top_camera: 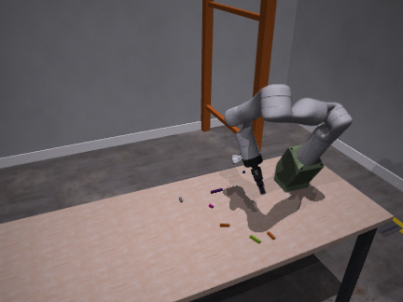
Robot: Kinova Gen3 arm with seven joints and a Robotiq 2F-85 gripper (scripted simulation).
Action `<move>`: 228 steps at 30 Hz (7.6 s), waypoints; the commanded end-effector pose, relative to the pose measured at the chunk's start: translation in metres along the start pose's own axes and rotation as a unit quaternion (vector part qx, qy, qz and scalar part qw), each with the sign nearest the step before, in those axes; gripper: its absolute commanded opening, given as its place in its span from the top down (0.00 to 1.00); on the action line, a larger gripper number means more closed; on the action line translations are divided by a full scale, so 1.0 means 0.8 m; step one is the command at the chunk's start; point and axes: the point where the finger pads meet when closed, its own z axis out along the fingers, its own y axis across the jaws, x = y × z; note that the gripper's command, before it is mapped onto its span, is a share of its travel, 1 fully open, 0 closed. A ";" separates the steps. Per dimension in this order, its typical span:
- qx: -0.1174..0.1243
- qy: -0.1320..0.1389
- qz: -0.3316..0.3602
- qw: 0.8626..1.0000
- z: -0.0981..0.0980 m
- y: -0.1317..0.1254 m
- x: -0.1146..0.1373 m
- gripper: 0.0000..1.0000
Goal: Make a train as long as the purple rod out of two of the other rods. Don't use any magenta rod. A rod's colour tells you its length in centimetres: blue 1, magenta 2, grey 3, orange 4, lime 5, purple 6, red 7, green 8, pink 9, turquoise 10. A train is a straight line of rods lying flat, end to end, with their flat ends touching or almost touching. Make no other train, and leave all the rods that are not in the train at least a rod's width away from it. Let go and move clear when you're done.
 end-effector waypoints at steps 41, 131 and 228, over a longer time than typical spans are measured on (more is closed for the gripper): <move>-0.091 0.190 0.400 0.892 0.047 -0.083 0.040 0.00; -0.067 0.228 0.467 0.852 0.053 -0.108 0.042 0.00; -0.048 0.247 0.505 0.826 0.057 -0.124 0.042 0.00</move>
